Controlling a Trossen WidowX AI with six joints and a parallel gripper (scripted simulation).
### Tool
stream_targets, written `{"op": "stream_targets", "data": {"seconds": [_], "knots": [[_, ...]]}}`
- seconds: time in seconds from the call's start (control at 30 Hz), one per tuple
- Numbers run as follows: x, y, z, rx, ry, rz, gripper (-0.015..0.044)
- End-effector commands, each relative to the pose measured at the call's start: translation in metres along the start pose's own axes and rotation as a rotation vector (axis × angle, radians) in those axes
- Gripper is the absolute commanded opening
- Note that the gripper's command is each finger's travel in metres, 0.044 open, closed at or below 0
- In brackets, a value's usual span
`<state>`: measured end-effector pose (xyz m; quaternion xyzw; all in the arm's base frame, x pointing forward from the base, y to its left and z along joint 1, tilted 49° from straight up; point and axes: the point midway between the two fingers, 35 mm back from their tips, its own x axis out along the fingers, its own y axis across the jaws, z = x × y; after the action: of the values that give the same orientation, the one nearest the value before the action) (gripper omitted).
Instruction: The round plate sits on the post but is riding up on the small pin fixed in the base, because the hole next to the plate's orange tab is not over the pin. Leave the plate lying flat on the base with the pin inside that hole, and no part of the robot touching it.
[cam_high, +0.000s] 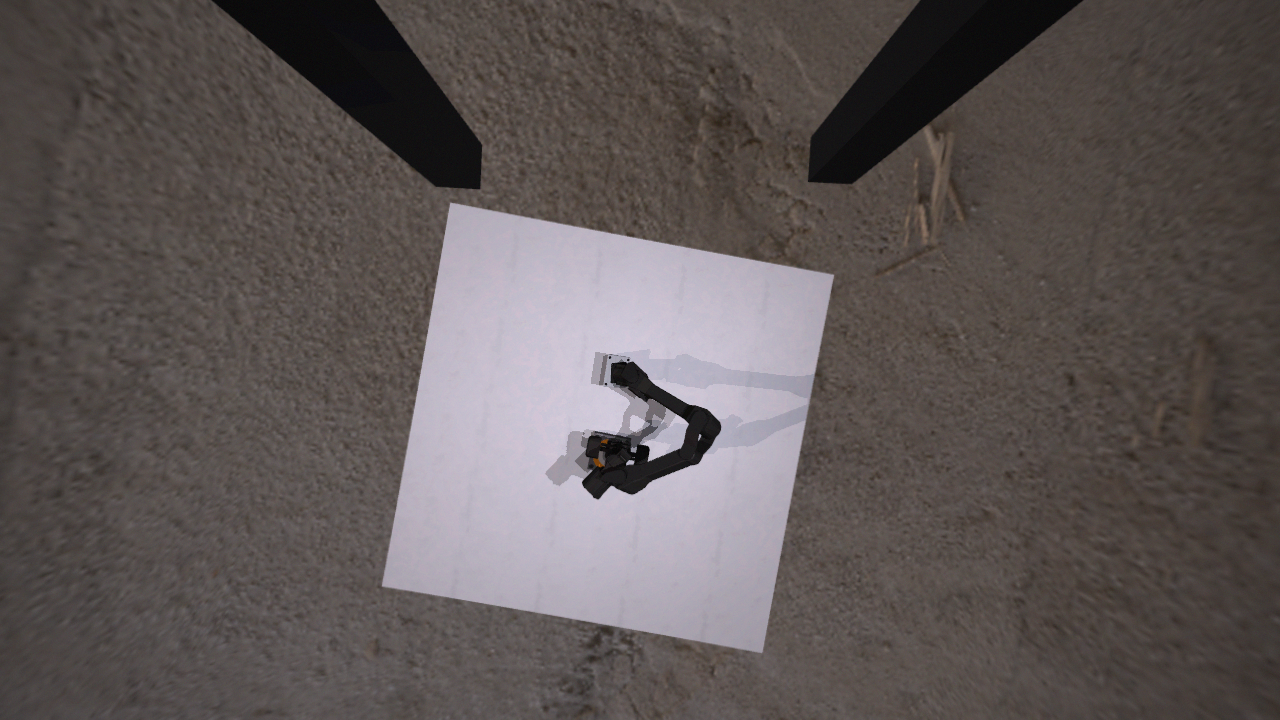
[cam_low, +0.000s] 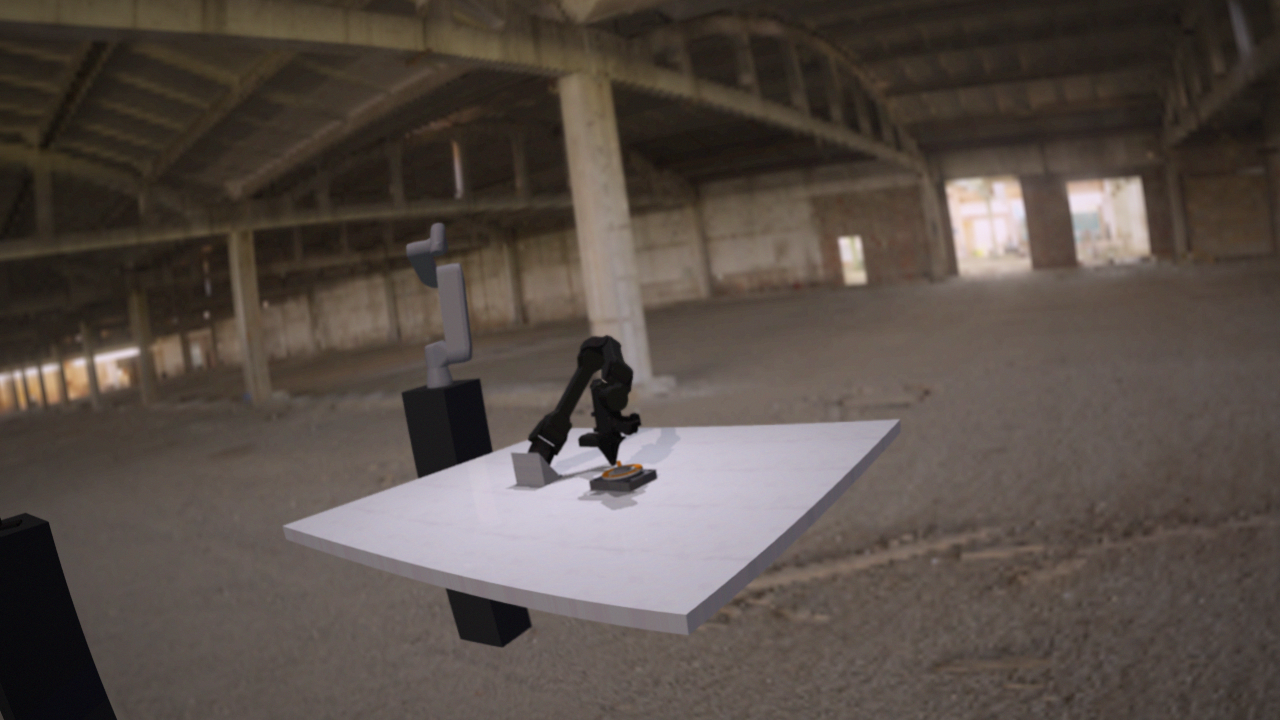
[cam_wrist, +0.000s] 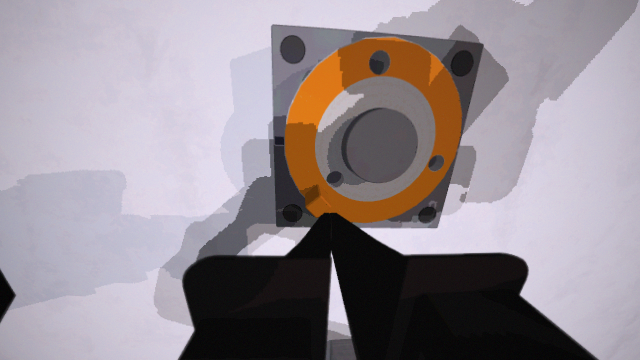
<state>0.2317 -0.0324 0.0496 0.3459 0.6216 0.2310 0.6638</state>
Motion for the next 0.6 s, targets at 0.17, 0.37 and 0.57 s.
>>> {"op": "stream_targets", "data": {"seconds": [0.17,0.37,0.57], "knots": [[-0.002,0.013,0.01,-0.005,-0.008,0.002,0.0],[-0.004,0.019,0.017,-0.006,-0.008,0.002,0.0],[-0.005,0.022,0.022,-0.006,-0.009,0.003,0.0]]}}
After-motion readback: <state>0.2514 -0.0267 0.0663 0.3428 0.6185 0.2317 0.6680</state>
